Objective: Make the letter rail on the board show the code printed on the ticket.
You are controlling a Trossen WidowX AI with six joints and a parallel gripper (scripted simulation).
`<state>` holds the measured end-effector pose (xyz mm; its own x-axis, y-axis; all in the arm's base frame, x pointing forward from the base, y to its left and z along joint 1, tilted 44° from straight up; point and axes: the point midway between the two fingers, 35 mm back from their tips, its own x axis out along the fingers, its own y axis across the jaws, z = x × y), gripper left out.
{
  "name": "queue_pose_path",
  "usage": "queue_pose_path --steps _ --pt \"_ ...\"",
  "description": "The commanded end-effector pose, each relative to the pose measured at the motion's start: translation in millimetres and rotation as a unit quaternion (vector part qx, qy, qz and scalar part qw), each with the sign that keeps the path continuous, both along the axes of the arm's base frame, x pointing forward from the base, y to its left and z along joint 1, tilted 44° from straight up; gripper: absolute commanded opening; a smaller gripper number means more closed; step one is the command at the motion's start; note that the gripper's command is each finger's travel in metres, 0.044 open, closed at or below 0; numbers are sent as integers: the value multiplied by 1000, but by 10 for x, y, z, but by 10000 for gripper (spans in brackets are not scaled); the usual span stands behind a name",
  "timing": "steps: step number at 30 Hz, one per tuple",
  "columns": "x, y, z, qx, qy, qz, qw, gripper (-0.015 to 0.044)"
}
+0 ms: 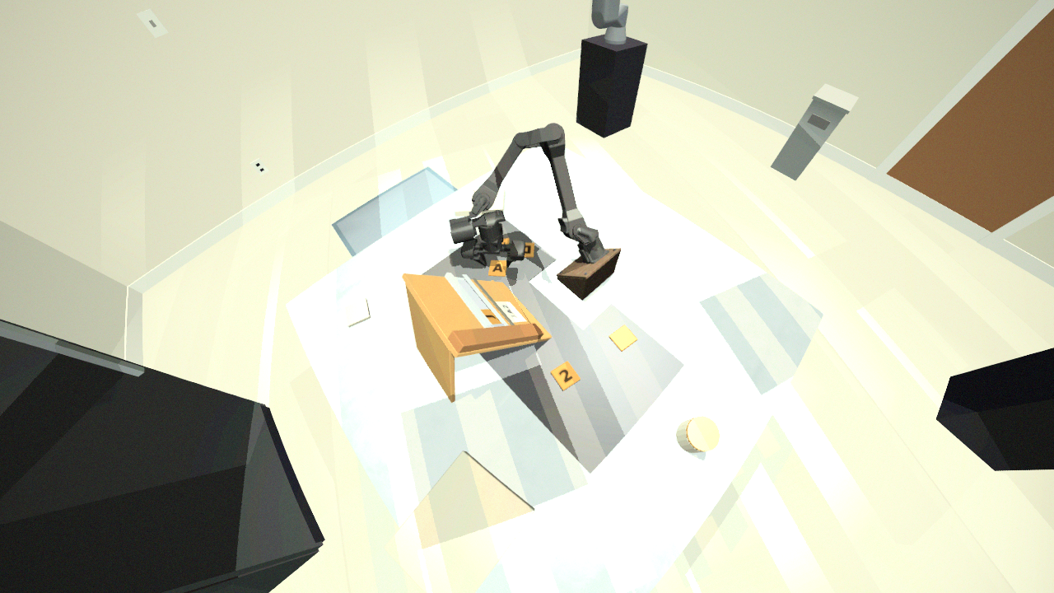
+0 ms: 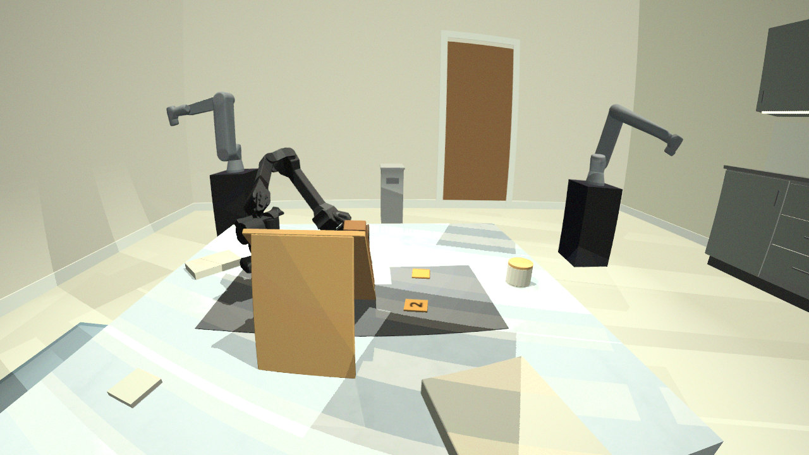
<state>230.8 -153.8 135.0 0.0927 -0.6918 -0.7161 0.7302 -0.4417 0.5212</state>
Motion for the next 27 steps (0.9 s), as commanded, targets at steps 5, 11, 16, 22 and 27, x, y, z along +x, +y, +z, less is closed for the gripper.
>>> queue_pose_path --steps 5,11,16,22,27 --pt "-1 -72 -104 2 4 2 1000 340" --pt "-1 -78 -111 2 4 2 1000 340" --pt "-1 -78 -111 2 4 2 1000 340" --pt "-1 -78 -111 2 4 2 1000 294" --pt "-1 -78 -111 2 4 2 1000 260"
